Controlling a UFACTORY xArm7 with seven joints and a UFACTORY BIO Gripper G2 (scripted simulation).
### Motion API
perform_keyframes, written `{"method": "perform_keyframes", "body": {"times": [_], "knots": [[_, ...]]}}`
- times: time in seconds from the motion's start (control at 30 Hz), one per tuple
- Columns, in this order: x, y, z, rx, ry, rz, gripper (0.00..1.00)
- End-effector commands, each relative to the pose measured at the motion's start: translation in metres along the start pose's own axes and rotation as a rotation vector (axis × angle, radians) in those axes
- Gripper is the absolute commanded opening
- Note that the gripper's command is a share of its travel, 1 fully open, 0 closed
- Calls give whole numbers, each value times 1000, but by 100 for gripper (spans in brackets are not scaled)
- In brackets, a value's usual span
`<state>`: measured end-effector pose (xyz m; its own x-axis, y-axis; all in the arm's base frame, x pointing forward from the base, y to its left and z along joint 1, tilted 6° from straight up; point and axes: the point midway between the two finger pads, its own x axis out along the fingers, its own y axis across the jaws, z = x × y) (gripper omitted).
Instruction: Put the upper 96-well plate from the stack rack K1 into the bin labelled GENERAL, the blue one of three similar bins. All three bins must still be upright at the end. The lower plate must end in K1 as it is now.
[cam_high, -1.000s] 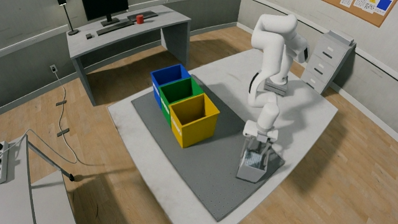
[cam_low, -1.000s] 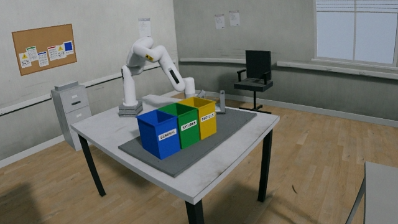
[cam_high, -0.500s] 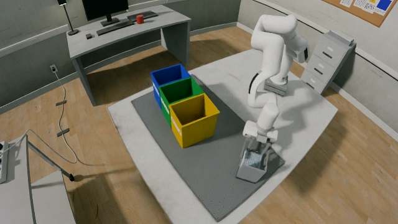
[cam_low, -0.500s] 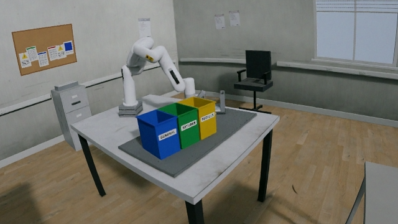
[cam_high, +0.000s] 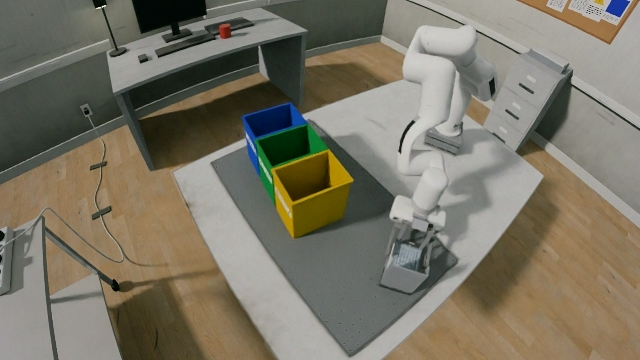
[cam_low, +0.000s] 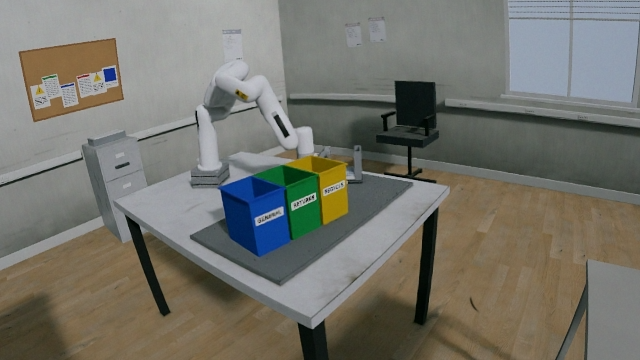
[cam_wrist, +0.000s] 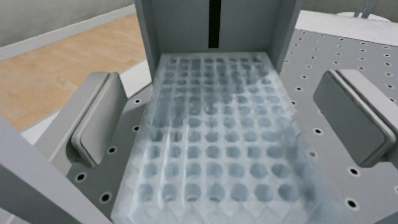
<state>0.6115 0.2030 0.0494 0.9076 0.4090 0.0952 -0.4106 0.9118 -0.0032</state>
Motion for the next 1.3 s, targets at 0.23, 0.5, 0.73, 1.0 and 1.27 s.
{"method": "perform_keyframes", "body": {"times": [0.23,0.5,0.73,1.0,1.27], "knots": [[1,0,-6,-1,-3,0,37],[1,0,-8,-1,-3,0,37],[1,0,-8,-1,-3,0,37],[1,0,-8,-1,-3,0,0],[1,0,-8,-1,-3,0,0]]}}
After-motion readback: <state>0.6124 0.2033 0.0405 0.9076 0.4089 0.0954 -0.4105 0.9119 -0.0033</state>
